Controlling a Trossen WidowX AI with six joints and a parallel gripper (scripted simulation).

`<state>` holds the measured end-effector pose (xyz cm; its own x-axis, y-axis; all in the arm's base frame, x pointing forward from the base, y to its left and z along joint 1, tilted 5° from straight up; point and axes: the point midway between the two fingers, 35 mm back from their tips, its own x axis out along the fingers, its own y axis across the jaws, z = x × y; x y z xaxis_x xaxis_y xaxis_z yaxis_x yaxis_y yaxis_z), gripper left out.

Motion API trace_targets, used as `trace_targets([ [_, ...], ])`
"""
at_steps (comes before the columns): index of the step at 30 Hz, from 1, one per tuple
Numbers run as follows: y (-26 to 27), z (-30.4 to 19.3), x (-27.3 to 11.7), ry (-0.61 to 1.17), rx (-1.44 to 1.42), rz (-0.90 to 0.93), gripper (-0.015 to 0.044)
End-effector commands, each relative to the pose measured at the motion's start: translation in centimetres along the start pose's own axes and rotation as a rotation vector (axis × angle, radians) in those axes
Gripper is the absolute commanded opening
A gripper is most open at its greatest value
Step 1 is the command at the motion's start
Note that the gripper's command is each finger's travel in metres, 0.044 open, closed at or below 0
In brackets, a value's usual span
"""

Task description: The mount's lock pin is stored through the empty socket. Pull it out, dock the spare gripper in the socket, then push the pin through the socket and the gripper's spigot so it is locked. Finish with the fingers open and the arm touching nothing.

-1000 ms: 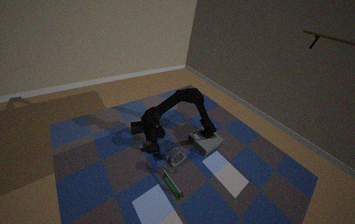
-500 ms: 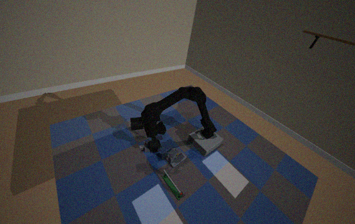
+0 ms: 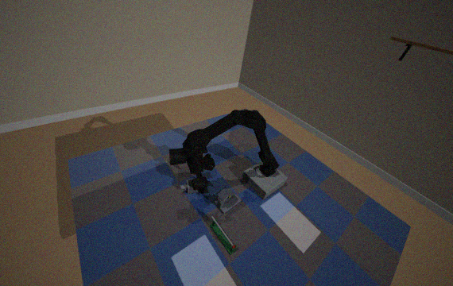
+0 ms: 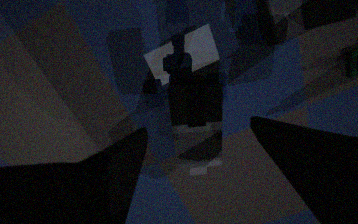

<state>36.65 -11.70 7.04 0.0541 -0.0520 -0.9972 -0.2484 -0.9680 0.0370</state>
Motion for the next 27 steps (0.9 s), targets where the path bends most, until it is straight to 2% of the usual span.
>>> trace_targets([
  [1, 0.0, 0.0, 0.1, 0.0, 0.0, 0.0, 0.044],
  [7, 0.0, 0.0, -0.7, 0.0, 0.0, 0.0, 0.044],
  [15, 0.0, 0.2, -5.9, 0.0, 0.0, 0.0, 0.044],
  [19, 0.0, 0.1, -5.2, 0.008, -0.021, 0.0, 0.044],
  [27, -0.1, -0.3, -5.8, 0.134, -0.753, 0.068, 0.044],
])
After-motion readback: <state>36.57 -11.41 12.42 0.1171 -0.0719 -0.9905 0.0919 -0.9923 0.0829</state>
